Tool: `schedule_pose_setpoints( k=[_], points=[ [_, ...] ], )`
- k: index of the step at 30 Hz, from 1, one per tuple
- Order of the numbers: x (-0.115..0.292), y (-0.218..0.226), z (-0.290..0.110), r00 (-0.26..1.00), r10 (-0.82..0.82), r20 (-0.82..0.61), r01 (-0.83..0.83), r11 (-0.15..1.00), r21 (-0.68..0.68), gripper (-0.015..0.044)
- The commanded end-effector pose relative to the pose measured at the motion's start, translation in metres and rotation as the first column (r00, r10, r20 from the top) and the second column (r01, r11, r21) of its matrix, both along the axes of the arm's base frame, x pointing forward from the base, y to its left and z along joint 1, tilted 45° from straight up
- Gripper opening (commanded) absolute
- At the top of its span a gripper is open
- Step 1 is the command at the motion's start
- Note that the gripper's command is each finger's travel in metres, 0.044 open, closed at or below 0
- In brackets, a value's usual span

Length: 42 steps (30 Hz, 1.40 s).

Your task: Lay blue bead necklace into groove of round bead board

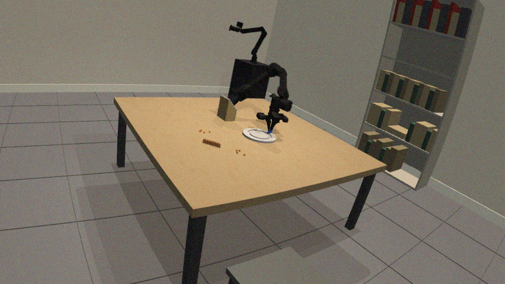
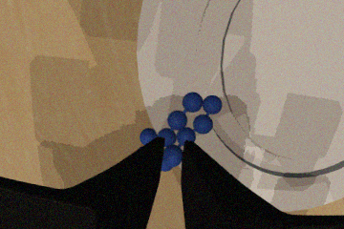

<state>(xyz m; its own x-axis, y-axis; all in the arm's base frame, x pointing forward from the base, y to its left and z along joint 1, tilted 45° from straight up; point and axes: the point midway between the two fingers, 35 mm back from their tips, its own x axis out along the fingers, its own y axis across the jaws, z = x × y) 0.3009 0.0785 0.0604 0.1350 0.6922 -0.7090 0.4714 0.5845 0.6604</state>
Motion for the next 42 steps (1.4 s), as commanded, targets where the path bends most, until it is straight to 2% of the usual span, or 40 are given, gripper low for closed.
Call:
schedule_pose_setpoints(
  k=[1,28,42],
  points=[
    [0.000,0.000,0.000,1.000,0.002,0.001,-0.002,1.000,-0.001,0.0000],
    [0.000,0.000,0.000,1.000,0.002,0.001,-0.002,1.000,-0.001,0.0000],
    [-0.004,-0.019,0.016,1.000,0.000,-0.005,0.000,1.000,-0.004,0.0000]
  ],
)
